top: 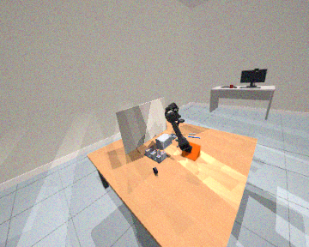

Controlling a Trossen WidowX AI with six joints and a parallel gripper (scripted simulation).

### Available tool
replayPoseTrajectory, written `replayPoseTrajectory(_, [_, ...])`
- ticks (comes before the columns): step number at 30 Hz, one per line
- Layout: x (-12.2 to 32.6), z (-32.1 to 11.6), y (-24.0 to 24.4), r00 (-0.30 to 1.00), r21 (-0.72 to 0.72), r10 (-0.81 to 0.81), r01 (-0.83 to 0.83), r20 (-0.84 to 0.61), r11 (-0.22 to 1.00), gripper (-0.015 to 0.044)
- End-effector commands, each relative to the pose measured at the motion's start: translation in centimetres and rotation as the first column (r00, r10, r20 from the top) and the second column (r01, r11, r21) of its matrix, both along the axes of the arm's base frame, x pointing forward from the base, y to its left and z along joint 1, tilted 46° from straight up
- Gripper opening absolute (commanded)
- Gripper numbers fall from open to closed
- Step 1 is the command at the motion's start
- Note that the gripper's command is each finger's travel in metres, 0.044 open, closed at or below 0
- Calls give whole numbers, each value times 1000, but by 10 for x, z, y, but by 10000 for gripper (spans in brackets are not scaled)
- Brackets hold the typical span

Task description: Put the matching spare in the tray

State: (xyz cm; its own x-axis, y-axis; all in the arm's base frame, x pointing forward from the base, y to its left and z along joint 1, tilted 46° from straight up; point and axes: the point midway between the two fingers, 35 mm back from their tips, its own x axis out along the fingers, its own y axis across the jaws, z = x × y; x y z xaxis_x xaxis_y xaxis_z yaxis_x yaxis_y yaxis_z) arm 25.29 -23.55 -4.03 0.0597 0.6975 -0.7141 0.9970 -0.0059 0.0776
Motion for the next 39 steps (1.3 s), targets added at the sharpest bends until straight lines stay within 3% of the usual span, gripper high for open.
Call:
replayPoseTrajectory(1, [17, 0, -3, 1000, 1, -9, 9, 2, 1000, 0])
replayPoseTrajectory(17, [65, 0, -5, 999, 9, -34, 34, -2, 999, 0])
replayPoseTrajectory(39, [69, -8, 2, 999, 8, -33, 33, -1, 999, 0])
